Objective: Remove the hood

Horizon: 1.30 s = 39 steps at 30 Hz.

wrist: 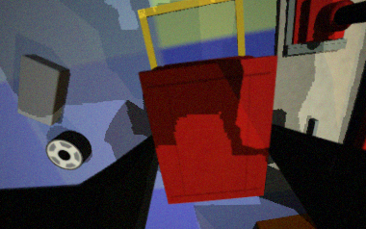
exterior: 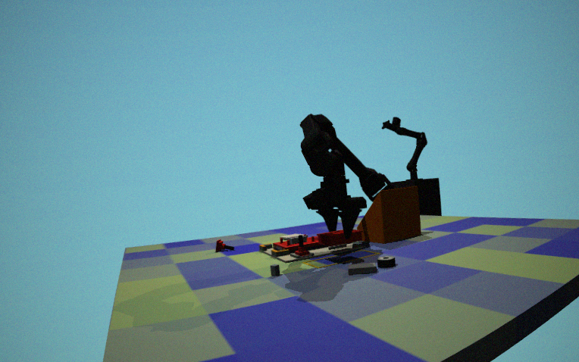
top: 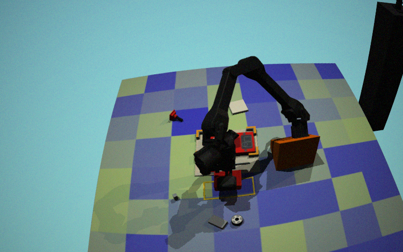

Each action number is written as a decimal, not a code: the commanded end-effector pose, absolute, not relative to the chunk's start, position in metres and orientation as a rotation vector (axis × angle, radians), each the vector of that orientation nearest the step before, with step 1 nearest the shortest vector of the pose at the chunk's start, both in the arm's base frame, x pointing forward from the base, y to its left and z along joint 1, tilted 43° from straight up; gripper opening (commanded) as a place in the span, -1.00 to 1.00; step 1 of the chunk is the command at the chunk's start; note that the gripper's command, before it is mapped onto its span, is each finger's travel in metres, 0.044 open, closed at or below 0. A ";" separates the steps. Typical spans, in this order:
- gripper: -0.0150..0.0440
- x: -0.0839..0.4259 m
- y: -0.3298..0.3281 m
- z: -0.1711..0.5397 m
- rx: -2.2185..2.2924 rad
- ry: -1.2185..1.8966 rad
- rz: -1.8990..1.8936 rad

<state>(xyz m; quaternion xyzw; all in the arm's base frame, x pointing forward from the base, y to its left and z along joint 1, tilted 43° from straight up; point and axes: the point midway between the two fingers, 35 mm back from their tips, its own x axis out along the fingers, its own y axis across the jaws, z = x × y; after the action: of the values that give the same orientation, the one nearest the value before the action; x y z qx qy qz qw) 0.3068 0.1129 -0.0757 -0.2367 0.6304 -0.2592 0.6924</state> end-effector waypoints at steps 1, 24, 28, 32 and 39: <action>-0.49 0.306 0.110 -0.078 -0.538 1.408 -0.577; -0.49 0.306 0.095 -0.093 -0.539 1.407 -0.579; -0.49 0.306 0.095 -0.093 -0.539 1.407 -0.579; -0.49 0.306 0.093 -0.095 -0.539 1.407 -0.579; -0.49 0.306 0.091 -0.097 -0.539 1.407 -0.579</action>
<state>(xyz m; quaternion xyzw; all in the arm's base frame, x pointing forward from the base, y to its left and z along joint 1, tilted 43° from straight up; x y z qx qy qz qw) 0.3061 0.0922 -0.0963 -0.2384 0.6305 -0.2603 0.6913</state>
